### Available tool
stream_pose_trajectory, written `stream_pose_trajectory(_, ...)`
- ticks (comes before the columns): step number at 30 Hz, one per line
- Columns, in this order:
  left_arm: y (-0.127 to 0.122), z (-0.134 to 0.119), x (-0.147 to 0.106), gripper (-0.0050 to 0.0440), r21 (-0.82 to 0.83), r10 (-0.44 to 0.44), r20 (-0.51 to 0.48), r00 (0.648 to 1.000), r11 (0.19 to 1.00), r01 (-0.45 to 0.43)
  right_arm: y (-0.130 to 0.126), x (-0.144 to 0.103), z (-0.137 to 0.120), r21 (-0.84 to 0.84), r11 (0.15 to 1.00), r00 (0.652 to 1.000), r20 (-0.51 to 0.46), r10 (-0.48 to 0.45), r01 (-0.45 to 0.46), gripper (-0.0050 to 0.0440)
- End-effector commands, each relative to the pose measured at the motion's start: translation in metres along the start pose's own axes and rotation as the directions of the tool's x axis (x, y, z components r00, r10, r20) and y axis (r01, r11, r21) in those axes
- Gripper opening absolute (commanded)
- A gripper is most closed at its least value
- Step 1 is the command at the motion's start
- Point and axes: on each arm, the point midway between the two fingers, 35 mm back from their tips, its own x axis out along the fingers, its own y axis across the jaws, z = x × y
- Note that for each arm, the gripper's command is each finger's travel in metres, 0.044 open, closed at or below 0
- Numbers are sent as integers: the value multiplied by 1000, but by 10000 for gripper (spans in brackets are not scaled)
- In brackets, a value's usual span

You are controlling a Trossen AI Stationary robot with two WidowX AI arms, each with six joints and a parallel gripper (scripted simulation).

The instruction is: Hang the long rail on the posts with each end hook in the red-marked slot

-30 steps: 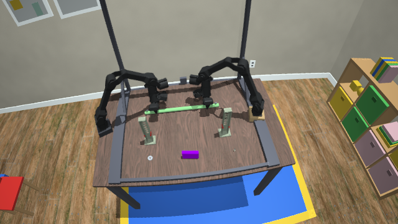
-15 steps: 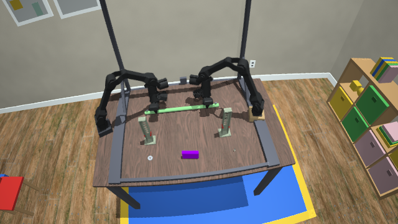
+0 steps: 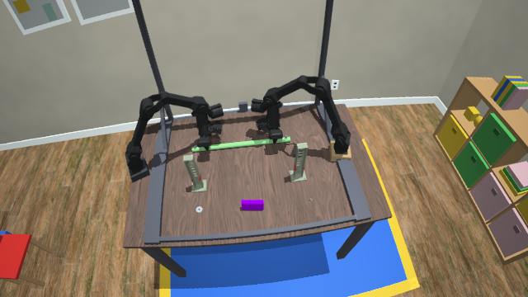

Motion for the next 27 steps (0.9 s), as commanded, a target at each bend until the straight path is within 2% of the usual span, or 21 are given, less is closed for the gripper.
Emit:
stream_pose_trajectory(1,3,3,-14,0,-7,-11,24,1000,1000,12,-4,-15,5,8,1000,1000,26,9,-9,-50)
stream_pose_trajectory(12,4,3,-17,-5,-7,-11,24,1000,1000,12,-5,-18,5,8,1000,1000,26,9,-9,-50)
stream_pose_trajectory(20,5,3,-21,-50,-7,-12,24,1000,1000,12,-5,-20,5,8,1000,1000,26,9,-9,-50)
stream_pose_trajectory(27,5,3,-24,-50,-7,-12,25,1000,1000,12,-6,-24,5,8,1000,1000,26,9,-9,-50)
